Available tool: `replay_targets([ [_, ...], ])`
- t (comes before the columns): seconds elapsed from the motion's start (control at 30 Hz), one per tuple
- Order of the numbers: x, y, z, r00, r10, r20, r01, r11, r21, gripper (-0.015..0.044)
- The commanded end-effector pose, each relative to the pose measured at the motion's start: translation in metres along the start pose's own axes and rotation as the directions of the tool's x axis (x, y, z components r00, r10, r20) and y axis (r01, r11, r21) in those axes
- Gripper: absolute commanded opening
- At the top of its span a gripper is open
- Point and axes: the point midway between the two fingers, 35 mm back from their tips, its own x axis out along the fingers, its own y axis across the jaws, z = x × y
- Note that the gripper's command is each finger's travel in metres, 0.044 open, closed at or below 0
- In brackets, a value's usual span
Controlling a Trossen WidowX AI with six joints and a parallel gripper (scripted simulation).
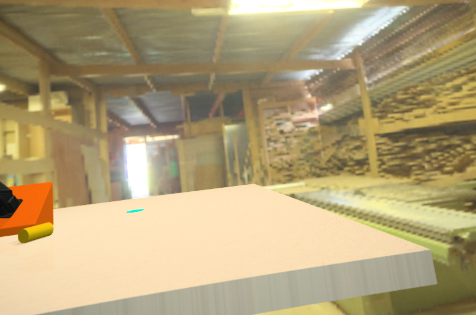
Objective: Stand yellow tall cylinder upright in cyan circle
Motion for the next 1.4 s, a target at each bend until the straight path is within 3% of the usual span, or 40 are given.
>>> replay_targets([
  [0.0, -0.001, 0.0, 0.0, 1.0, 0.0, -0.003, 0.0, 1.0, -0.002, 0.0374],
  [0.1, -0.01, 0.004, -0.008, 0.999, 0.001, -0.045, -0.003, 1.0, -0.028, 0.0309],
  [0.37, -0.075, 0.028, -0.042, 0.954, 0.007, -0.301, -0.064, 0.982, -0.179, 0.0309],
  [0.67, -0.158, 0.053, -0.063, 0.82, 0.006, -0.572, -0.224, 0.923, -0.313, 0.0309],
  [1.0, -0.257, 0.076, -0.063, 0.578, -0.008, -0.816, -0.482, 0.803, -0.349, 0.0309],
  [1.37, -0.362, 0.093, -0.032, 0.236, -0.039, -0.971, -0.744, 0.635, -0.207, 0.0309],
])
